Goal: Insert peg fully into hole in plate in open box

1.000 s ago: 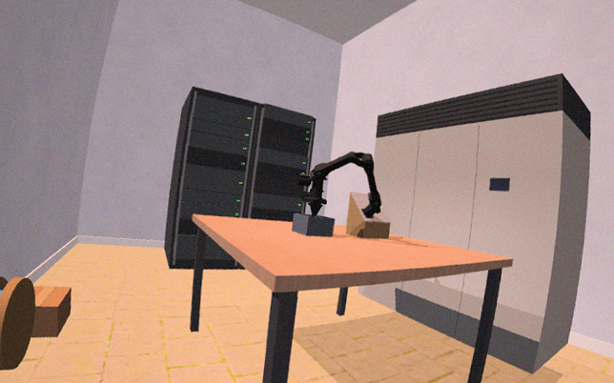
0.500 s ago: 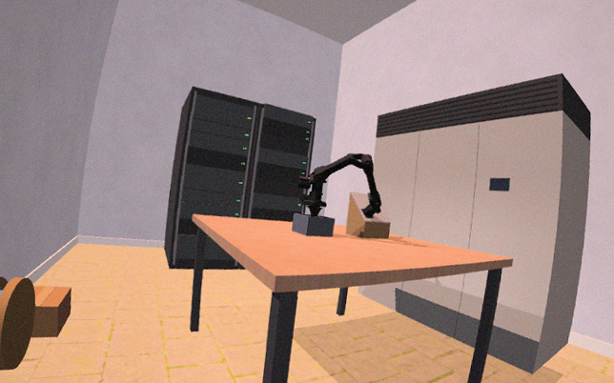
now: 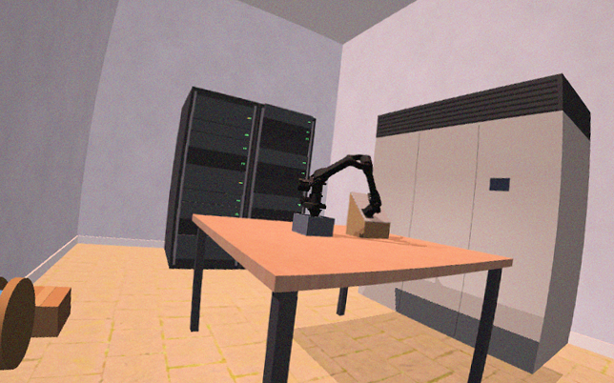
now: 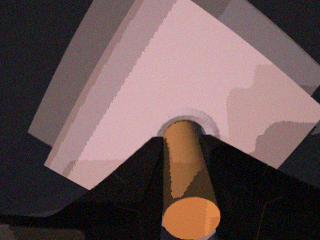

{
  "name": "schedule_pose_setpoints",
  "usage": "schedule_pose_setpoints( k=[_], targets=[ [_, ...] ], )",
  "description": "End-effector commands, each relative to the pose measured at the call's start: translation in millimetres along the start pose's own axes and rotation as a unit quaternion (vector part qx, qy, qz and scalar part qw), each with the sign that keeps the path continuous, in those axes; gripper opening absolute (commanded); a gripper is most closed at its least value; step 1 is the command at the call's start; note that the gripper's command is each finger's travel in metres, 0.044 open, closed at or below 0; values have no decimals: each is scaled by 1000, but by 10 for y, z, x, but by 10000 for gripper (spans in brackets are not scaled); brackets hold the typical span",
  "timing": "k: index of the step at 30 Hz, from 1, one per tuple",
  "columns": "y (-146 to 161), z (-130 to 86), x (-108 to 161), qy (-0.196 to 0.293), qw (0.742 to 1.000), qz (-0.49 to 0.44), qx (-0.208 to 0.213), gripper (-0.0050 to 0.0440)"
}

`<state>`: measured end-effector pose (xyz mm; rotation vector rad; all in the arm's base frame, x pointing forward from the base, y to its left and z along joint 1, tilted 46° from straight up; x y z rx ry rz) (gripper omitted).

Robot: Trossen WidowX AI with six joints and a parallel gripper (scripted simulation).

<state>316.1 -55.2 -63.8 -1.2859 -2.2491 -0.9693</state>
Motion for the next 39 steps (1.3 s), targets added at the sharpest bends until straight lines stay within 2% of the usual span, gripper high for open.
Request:
schedule_pose_setpoints(
  k=[1, 18, 24, 39],
  targets=[
    [-11, 19, -2, 2, 1000, 5, -1, 0],
    [-4, 8, -3, 1, 1000, 1, 0, 0],
    [-4, 8, -3, 1, 1000, 1, 0, 144],
    [-4, 3, -4, 1, 1000, 1, 0, 150]
  ],
)
Point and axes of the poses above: the point midway between the two fingers, 35 mm back from their tips, its own z axis out along the fingers, its own y axis across the jaws, x = y × z, the point moved 3 cm from there along -z, back along the fingers
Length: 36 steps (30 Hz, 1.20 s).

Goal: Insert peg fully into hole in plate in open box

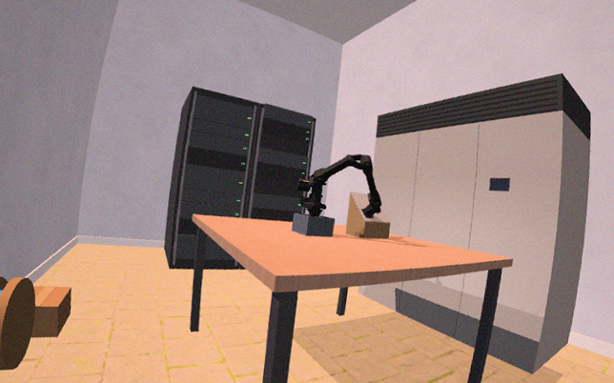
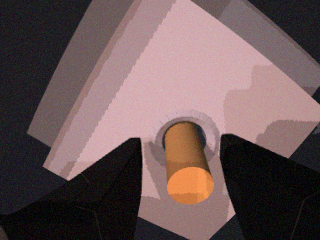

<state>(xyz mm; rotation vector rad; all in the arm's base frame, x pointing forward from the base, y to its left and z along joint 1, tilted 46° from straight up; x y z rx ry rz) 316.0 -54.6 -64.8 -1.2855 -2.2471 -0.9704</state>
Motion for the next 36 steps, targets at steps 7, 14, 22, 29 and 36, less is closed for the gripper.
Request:
schedule_pose_setpoints(
  k=[7, 14, 22, 29, 36],
  targets=[
    [9, -197, -20, -1, 1000, 1, 0, 150],
    [12, -392, -26, -1, 1000, 3, 0, 150],
    [4, -704, -13, 1, 1000, 4, 0, 150],
    [-32, -710, -6, 1, 1000, 4, 0, 270],
    [-34, -710, -6, 1, 1000, 4, 0, 438]
  ],
)
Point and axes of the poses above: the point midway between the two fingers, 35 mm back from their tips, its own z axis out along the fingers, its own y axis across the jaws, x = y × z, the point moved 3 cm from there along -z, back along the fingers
